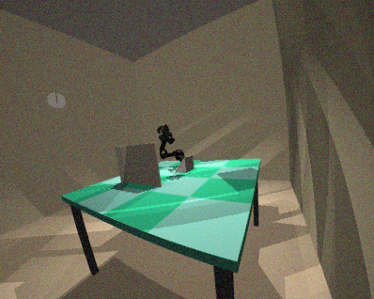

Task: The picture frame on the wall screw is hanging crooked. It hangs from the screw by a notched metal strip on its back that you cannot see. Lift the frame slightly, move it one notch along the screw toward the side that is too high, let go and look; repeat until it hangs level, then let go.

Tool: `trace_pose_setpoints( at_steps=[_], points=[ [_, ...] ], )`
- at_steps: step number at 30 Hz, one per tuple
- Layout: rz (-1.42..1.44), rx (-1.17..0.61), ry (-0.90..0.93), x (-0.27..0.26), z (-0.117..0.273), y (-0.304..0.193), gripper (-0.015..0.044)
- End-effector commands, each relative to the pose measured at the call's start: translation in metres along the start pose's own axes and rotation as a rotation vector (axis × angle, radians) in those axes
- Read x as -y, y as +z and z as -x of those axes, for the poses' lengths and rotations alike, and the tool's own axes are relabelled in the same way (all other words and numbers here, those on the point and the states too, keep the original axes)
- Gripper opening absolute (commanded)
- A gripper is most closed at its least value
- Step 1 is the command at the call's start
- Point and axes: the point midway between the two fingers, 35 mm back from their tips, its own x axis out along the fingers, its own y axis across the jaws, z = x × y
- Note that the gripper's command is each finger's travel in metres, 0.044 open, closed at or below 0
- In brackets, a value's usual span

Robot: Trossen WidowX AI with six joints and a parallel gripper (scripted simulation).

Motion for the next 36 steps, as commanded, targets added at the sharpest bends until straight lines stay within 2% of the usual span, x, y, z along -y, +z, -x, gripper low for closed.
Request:
trace_pose_setpoints(
  at_steps=[1, 5, 6, 14, 25, 36],
  points=[
    [0.004, 0.002, 0.000, 0.000, 0.000, 0.001, 0.0374],
    [0.087, 0.032, -0.003, 0.004, -0.007, 0.026, 0.0269],
    [0.114, 0.041, -0.001, 0.006, -0.008, 0.033, 0.0260],
    [0.358, 0.137, 0.045, 0.013, -0.007, 0.085, 0.0260],
    [0.792, 0.353, 0.112, 0.018, 0.014, 0.136, 0.0260],
    [0.800, 0.357, 0.112, 0.018, 0.015, 0.137, 0.0260]
  ],
)
